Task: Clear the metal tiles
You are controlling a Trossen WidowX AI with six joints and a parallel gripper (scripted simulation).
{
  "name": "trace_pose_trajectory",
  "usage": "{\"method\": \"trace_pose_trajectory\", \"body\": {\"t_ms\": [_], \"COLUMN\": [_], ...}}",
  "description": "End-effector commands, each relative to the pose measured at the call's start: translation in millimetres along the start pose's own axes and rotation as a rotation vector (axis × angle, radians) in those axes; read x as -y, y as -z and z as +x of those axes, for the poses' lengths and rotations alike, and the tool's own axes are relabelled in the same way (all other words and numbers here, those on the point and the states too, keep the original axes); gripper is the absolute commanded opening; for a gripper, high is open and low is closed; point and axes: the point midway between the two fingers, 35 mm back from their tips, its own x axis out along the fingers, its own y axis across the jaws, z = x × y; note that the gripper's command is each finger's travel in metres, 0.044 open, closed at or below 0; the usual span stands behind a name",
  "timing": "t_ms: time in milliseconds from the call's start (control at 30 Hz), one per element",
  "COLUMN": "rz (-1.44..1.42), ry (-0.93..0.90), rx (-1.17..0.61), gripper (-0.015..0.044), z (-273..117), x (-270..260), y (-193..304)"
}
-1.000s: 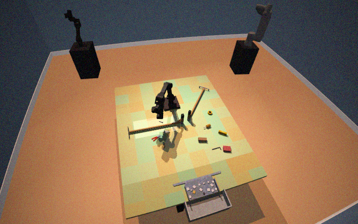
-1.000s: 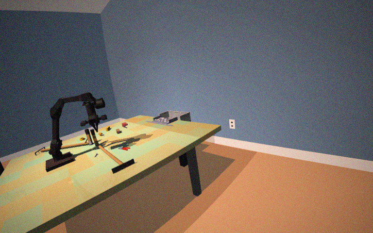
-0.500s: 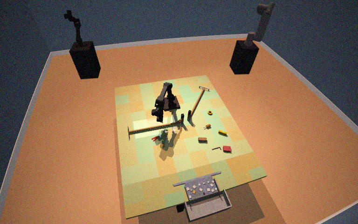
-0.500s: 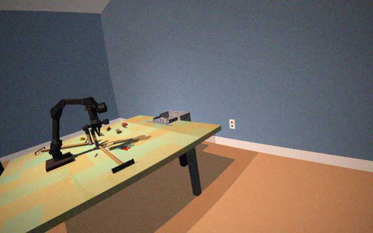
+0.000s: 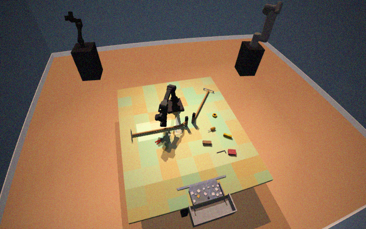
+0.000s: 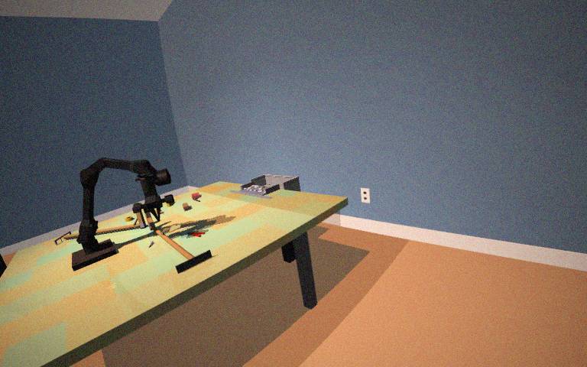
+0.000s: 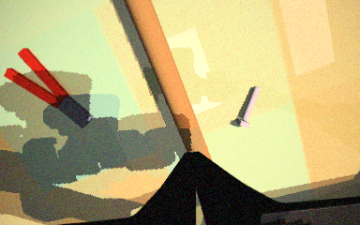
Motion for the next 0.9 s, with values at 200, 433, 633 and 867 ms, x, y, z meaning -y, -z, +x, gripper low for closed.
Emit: {"method": "trace_pose_trajectory", "body": {"t_ms": [200,433,633,867], "rz": [0.003,0.003,0.003,0.003], "ry": [0.008,0.01,0.011,0.012], "rx": [-0.009,-0.009,-0.009,-0.01], "gripper": [0.0,0.0,0.0,0.0], "z": [25,40,53,68], "x": [3,5,7,11], "y": [2,2,3,4]}}
